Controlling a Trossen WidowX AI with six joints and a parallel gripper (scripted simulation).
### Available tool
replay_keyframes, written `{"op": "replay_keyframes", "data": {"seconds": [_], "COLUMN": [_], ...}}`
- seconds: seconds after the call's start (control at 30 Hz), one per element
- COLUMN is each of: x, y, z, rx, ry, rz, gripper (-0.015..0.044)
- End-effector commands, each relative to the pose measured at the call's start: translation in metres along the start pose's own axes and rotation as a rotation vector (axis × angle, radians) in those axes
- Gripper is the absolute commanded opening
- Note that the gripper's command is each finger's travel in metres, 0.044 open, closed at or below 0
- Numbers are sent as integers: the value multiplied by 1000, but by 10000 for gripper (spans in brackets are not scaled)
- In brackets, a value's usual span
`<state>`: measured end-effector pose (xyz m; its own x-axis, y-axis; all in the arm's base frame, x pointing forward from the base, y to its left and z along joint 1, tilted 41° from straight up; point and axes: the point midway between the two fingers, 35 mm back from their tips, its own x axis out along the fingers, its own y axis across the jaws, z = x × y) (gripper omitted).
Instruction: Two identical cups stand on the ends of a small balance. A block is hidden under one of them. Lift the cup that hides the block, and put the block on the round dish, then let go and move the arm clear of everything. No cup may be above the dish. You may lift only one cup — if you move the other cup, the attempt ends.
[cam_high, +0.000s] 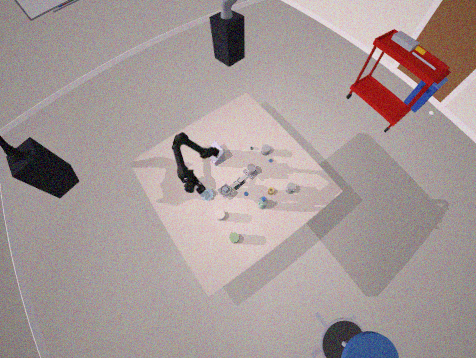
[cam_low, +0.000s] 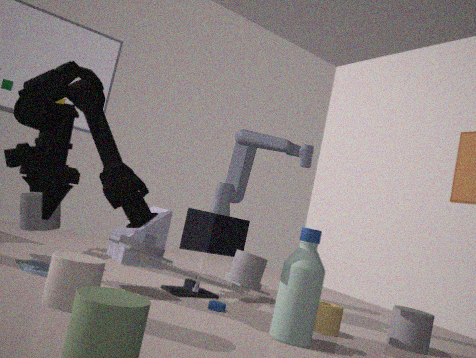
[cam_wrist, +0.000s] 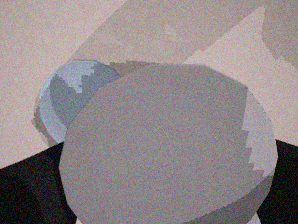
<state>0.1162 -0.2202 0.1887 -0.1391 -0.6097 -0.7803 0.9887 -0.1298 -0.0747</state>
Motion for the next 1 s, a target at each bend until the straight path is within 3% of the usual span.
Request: {"op": "replay_keyframes", "data": {"seconds": [0.0, 0.43, 0.97], "x": [0, 6, 44], "y": [-11, -35, -35], "z": [3, 9, 11], "rx": [2, -5, -6], "ry": [-16, -55, -57], "rz": [8, -6, -7], "gripper": [0, 0, 0]}}
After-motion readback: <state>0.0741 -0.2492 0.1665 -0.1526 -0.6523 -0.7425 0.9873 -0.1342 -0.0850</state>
